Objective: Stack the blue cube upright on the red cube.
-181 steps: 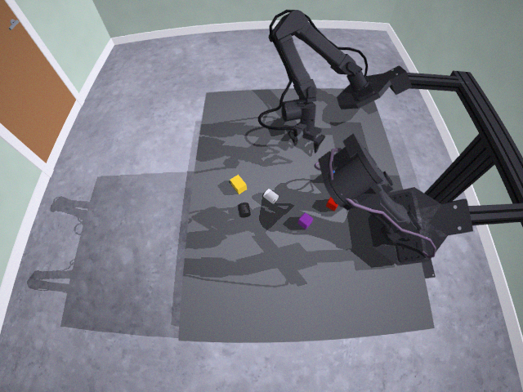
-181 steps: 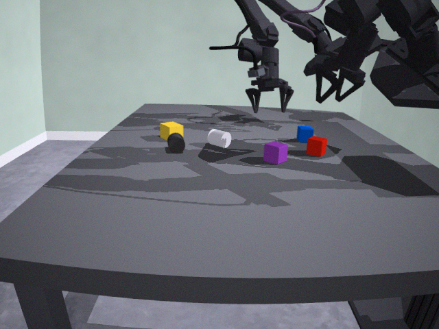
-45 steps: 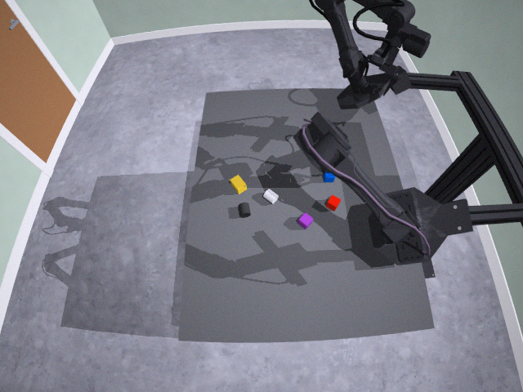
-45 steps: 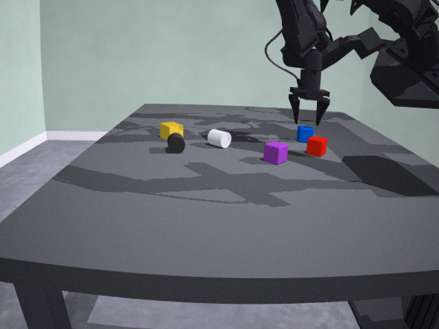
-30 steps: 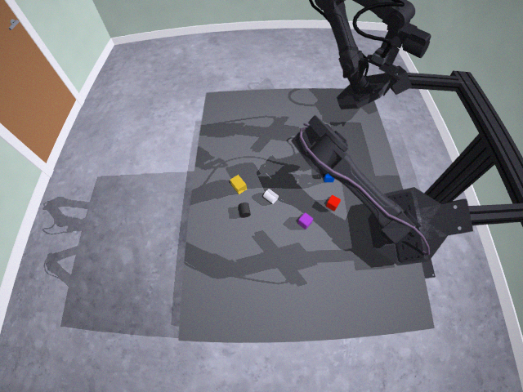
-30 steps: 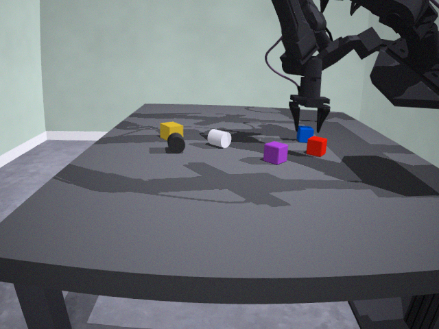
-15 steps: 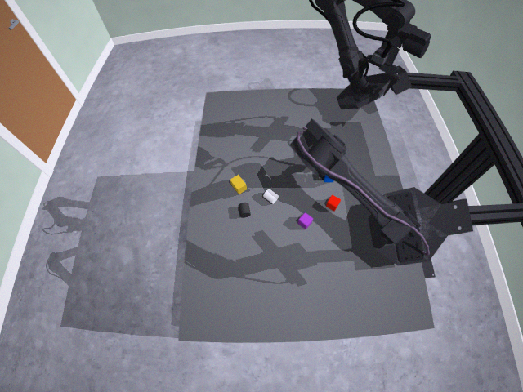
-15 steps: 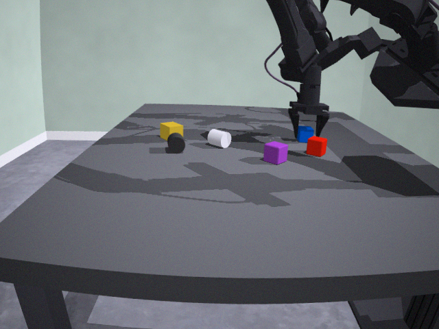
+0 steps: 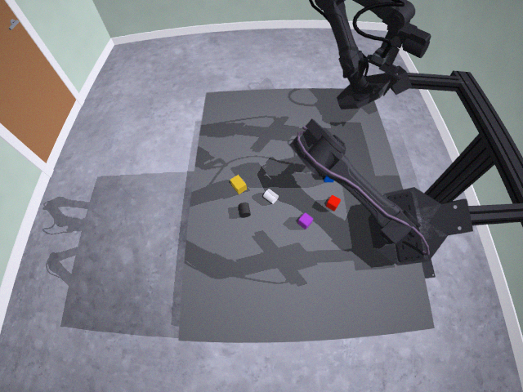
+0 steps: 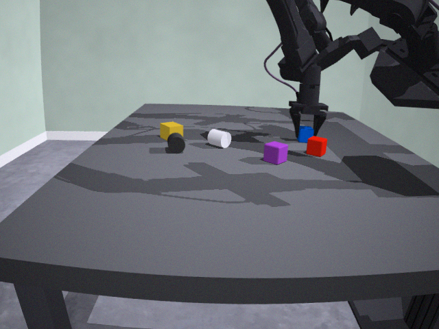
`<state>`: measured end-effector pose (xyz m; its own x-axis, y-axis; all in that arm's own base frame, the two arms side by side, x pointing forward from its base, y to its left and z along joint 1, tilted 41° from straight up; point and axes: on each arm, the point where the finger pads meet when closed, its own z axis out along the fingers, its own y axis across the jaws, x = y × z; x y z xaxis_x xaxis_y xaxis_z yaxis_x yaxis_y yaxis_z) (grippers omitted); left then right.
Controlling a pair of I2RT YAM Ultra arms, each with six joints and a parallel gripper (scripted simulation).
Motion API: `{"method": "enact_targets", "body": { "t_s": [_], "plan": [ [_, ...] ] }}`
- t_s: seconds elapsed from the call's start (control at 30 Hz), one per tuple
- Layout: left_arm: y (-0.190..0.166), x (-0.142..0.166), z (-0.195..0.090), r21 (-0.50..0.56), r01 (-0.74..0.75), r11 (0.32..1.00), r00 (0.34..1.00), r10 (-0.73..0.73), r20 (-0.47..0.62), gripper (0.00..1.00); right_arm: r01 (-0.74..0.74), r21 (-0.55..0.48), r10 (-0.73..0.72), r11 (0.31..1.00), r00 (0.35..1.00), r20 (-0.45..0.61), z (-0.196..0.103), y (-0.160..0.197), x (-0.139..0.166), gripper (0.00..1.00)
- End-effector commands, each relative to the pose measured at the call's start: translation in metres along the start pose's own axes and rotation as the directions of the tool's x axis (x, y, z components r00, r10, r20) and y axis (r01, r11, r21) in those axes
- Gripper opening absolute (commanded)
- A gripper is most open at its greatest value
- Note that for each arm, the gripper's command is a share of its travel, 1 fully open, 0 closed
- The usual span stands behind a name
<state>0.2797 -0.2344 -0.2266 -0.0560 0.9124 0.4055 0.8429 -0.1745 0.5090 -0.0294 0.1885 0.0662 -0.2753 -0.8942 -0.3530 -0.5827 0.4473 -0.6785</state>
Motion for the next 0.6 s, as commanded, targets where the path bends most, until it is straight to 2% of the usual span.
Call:
{"method": "enact_targets", "body": {
  "t_s": [0.0,0.07,0.1,0.27,0.37,0.4,0.43,0.5,0.57],
  "plan": [
    [0.0058,-0.0098,-0.0056,-0.019,0.004,1.0,1.0,-0.004,0.024,0.47,0.003,-0.007,-0.003,1.0,1.0,0.012,-0.0048,0.0029,-0.0025,1.0],
    [0.0063,-0.0099,-0.0058,-0.022,0.008,1.0,1.0,-0.007,0.028,0.47,0.003,-0.007,-0.003,1.0,1.0,0.012,-0.0048,0.0029,-0.0025,1.0],
    [0.0063,-0.0099,-0.0058,-0.022,0.008,1.0,1.0,-0.008,0.028,0.43,0.003,-0.007,-0.003,1.0,1.0,0.012,-0.0048,0.0029,-0.0025,1.0],
    [0.008,-0.0098,-0.0073,-0.024,0.012,1.0,0.999,-0.012,0.032,0.39,0.003,-0.007,-0.003,1.0,1.0,0.012,-0.0048,0.0029,-0.0025,1.0],
    [0.0052,-0.0057,-0.007,-0.02,0.007,1.0,1.0,-0.006,0.026,0.05,0.003,-0.007,-0.003,1.0,1.0,0.012,-0.0048,0.0029,-0.0025,1.0],
    [0.0052,-0.0057,-0.007,-0.02,0.007,1.0,1.0,-0.006,0.026,0.0,0.003,-0.007,-0.003,1.0,1.0,0.012,-0.0048,0.0029,-0.0025,1.0],
    [0.0049,-0.0052,-0.007,-0.02,0.006,1.0,1.0,-0.006,0.026,0.11,0.003,-0.007,-0.003,1.0,1.0,0.012,-0.0048,0.0029,-0.0025,1.0],
    [0.0049,-0.0052,-0.007,-0.02,0.006,1.0,1.0,-0.006,0.026,0.11,0.003,-0.007,-0.003,1.0,1.0,0.012,-0.0048,0.0029,-0.0025,1.0],
    [0.0008,-0.0023,-0.012,-0.011,-0.004,1.0,1.0,0.004,0.013,0.34,0.003,-0.007,-0.003,1.0,1.0,0.012,-0.0048,0.0029,-0.0025,1.0]
  ]
}}
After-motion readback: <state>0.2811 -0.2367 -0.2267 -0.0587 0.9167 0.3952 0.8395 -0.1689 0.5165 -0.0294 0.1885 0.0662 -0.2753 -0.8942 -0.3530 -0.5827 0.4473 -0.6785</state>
